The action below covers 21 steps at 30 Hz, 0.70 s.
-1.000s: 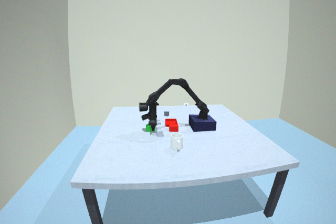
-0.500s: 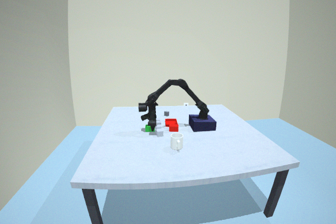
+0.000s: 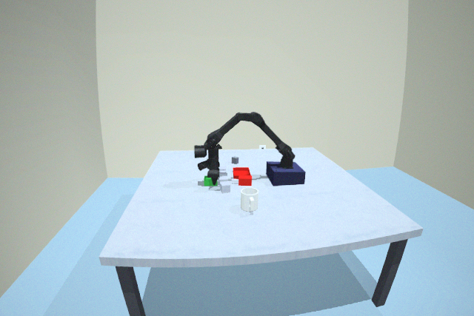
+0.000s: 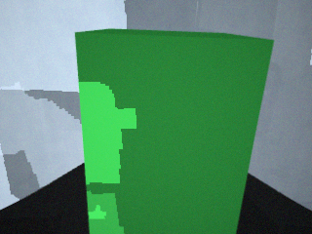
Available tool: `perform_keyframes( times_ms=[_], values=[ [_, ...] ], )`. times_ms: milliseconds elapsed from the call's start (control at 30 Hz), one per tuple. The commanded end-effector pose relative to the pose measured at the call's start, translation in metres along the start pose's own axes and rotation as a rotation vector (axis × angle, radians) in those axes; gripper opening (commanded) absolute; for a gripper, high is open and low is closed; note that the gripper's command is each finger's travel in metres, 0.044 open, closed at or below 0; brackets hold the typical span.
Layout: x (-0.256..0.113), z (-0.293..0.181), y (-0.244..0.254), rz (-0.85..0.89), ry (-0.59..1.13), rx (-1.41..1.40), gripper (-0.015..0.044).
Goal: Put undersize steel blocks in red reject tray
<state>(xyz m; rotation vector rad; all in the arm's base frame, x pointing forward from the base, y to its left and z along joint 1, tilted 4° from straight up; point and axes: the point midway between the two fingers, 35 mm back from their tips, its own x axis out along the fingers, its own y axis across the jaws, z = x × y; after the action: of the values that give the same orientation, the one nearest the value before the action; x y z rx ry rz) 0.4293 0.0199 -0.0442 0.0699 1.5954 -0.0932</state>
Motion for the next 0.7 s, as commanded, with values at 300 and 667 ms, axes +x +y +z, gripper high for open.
perform_keyframes(
  times_ms=[300, 667],
  values=[
    [-0.0031, 0.0088, 0.0004, 0.0, -0.012, 0.0, 0.0],
    [-0.0035, 0.0119, 0.0004, 0.0, -0.012, 0.0, 0.0]
  ],
)
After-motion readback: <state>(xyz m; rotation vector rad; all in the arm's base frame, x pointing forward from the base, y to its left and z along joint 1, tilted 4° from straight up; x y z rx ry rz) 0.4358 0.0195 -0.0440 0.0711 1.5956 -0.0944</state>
